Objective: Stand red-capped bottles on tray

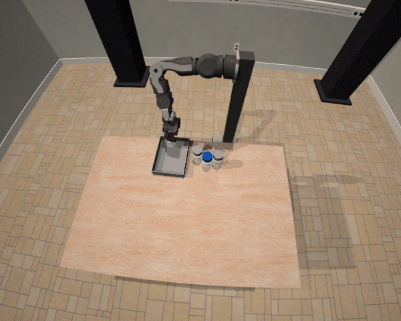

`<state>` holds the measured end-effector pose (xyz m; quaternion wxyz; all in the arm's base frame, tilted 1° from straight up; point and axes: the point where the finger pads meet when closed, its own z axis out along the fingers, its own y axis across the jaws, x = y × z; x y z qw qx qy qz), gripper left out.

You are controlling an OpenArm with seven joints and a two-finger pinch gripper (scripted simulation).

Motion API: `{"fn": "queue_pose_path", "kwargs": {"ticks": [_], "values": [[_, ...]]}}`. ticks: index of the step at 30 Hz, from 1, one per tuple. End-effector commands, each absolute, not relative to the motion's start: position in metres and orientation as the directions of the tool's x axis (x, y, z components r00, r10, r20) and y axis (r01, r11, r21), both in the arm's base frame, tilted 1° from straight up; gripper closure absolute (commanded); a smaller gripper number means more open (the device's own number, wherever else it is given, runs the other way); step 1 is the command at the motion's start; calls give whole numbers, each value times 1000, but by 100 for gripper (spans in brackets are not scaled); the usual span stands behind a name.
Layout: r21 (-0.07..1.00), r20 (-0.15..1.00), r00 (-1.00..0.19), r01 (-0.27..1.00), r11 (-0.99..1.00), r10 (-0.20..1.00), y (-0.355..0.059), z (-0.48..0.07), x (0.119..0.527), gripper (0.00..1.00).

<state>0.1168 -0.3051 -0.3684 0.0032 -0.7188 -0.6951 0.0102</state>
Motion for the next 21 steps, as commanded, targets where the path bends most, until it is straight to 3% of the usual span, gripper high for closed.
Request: {"fn": "queue_pose_path", "kwargs": {"ticks": [1,21], "values": [[-7,-7,32,999,-32,999,-305,-369,119,100],[-11,-9,32,999,-33,999,-305,-370,118,100]]}}
